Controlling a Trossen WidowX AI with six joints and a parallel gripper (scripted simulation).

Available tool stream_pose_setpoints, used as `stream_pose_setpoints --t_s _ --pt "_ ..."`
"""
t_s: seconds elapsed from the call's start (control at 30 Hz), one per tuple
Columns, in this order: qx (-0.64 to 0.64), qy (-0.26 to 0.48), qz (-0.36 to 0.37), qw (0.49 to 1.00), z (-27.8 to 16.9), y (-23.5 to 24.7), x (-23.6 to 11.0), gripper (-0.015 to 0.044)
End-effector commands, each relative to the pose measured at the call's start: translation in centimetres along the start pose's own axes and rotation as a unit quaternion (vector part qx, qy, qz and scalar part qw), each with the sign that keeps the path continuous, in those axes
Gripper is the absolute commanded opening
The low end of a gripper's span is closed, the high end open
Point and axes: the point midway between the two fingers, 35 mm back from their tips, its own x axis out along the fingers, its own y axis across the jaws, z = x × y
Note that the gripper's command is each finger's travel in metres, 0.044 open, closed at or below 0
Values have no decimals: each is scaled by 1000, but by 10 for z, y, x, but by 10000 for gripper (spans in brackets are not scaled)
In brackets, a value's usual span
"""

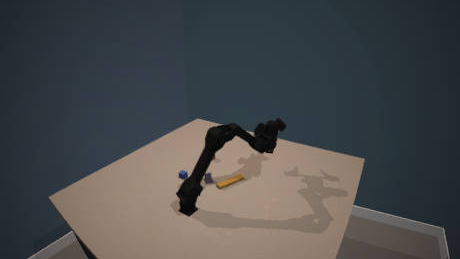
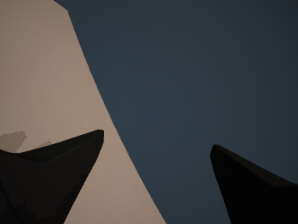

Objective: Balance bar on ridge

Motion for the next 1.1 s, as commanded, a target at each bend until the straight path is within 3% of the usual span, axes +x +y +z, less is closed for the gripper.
stream_pose_setpoints --t_s 0.0,0.1,0.53,1.07 --pt "3 1 1 1000 0 0 0 374" --pt "46 22 8 999 1 5 0 315" --pt "269 150 47 950 4 45 -12 315" --pt "471 336 65 813 20 110 -60 315"
